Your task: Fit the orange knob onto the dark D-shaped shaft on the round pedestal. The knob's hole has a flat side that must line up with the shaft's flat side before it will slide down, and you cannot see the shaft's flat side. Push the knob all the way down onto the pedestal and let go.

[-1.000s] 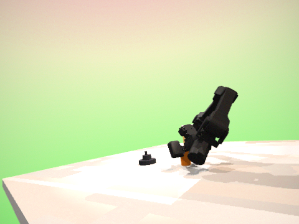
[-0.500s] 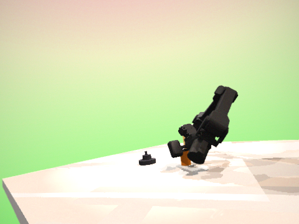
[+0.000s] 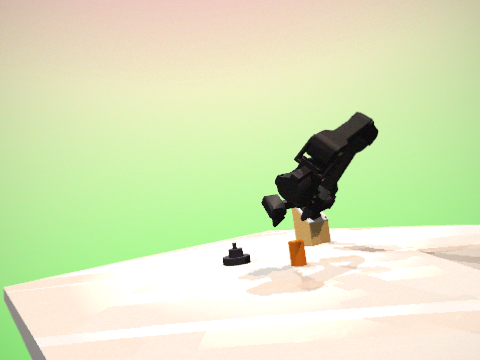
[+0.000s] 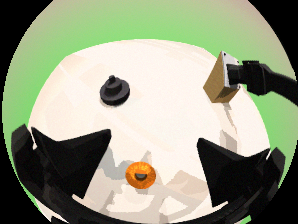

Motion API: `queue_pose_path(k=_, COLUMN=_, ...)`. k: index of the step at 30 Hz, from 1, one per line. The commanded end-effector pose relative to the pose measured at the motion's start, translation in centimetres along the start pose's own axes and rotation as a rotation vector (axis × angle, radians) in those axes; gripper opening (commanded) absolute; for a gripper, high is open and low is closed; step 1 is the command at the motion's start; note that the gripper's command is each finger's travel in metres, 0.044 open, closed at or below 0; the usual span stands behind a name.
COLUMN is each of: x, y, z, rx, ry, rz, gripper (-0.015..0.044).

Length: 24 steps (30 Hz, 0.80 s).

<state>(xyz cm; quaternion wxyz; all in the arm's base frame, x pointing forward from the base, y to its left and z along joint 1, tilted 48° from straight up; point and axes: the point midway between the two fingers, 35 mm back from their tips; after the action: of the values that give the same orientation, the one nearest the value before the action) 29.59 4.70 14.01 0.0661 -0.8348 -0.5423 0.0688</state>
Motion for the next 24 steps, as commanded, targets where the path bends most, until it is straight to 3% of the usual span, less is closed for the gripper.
queue_pose_path(k=1, x=-0.6, y=0.1, z=-0.3, rx=0.085, ry=0.372, rz=0.012, gripper=0.044)
queue_pose_path(k=6, x=-1.4, y=1.0, z=-2.7, rx=0.04, ry=0.843, rz=-0.009, gripper=0.044)
queue_pose_path(k=20, x=-1.5, y=1.0, z=-2.8, rx=0.035, ry=0.861, rz=-0.01, gripper=0.044)
queue_pose_path(k=24, x=-1.5, y=1.0, z=-2.8, rx=-0.068, ry=0.861, rz=-0.232, gripper=0.044)
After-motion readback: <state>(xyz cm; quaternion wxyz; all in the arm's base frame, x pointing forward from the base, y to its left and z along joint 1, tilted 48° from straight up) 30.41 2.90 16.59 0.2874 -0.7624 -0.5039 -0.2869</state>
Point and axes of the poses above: the point midway between the two fingers, 35 mm back from their tips, its own z axis out along the fingers, its own y axis across the jaws, x = y × z, and after that the axes turned 6 degrees about z, right-handed
